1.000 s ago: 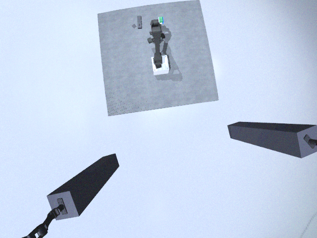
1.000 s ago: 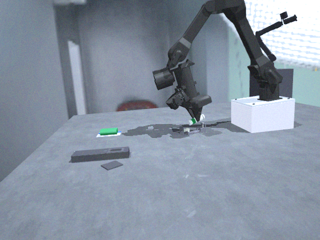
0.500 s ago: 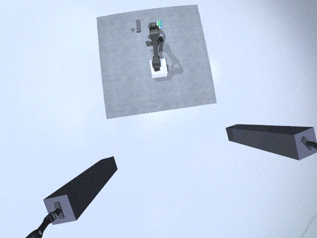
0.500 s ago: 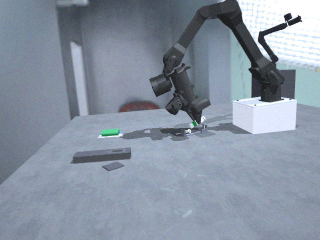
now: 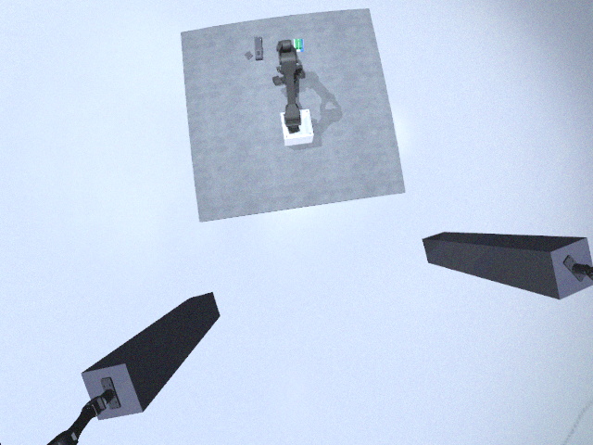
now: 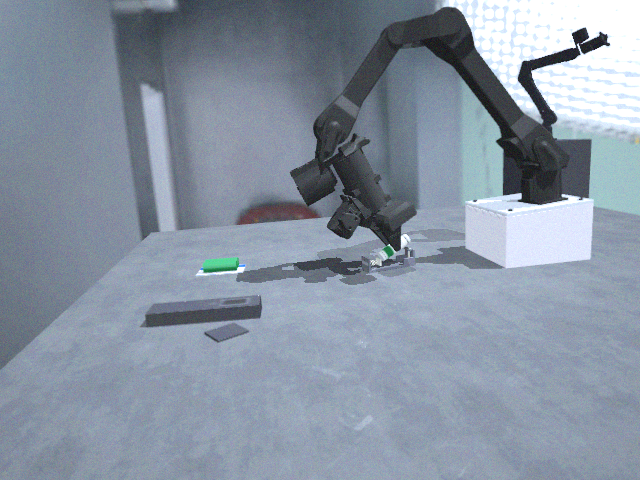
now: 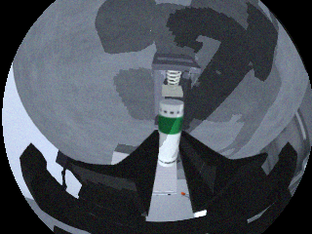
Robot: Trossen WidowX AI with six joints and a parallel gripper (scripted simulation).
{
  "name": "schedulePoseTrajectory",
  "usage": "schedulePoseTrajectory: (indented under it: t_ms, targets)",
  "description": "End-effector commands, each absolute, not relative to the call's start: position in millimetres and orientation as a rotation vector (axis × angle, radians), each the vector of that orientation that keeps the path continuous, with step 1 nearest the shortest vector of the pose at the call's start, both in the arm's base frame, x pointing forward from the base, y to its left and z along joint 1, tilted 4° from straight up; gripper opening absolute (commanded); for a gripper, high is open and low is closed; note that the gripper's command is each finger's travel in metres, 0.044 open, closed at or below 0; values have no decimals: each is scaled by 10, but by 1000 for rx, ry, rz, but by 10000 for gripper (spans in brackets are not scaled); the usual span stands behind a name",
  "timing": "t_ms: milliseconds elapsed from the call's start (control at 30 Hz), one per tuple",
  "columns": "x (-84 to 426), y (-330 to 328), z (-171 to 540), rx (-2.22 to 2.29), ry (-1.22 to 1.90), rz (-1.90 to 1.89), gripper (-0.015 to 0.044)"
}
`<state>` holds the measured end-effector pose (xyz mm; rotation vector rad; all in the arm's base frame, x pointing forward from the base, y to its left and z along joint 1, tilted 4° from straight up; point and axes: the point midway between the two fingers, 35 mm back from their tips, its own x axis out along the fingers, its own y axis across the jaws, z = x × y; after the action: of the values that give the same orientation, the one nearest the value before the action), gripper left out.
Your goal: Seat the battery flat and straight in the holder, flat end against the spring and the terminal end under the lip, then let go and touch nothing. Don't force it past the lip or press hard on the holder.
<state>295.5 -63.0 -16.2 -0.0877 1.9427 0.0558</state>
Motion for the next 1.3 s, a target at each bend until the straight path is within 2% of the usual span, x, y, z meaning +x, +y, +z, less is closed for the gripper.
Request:
schedulePoseTrajectory:
  t_ms: [0,1267]
  targets:
    - [2961,-633,-195,-88,1979,49,59]
    - [3170,-615,-221,-81,2009,54,59]
